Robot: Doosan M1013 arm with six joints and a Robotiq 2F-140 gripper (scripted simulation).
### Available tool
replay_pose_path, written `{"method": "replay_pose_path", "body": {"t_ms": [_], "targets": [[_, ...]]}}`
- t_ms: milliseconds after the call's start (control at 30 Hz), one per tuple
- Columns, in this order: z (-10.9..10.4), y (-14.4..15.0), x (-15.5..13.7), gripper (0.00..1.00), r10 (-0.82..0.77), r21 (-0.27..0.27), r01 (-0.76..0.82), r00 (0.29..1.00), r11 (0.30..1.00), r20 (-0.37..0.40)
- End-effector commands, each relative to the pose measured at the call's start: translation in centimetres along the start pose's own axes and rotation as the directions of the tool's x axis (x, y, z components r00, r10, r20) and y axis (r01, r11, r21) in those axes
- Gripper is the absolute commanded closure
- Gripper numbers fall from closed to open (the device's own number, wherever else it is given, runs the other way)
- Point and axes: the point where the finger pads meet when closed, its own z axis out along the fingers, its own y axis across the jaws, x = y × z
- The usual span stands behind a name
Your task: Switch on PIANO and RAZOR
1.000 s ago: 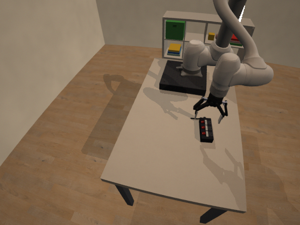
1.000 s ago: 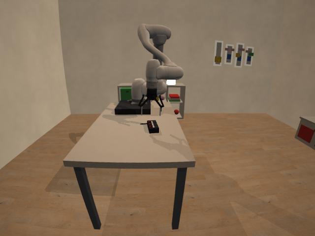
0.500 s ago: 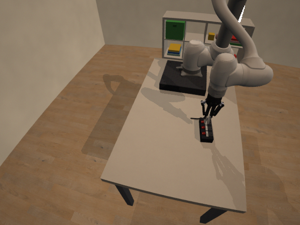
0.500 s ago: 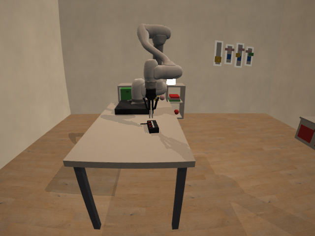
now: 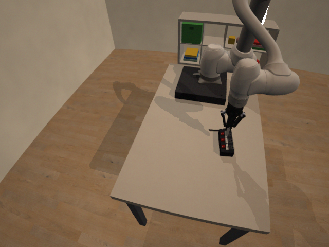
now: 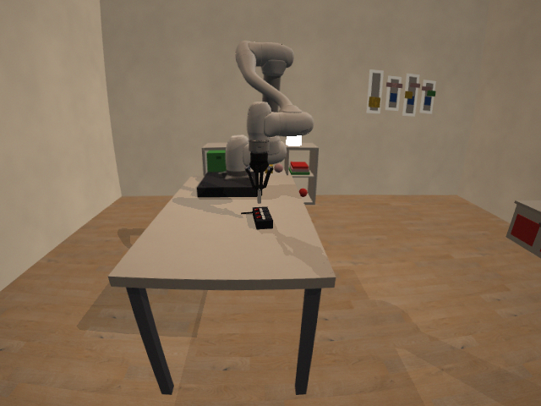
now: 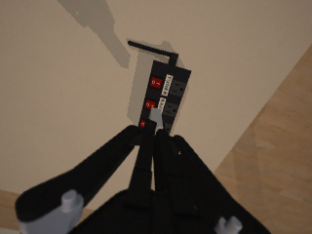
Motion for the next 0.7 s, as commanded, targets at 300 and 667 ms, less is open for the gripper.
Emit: {"method": "replay_pose_path", "body": {"t_ms": [300,667], "targets": [[0.01,0.0,0.0,1.0,0.0,0.0,0.0,1.0,1.0,0.0],[0.55,0.0,0.0,1.0,0.0,0.0,0.0,1.0,1.0,0.0]]}}
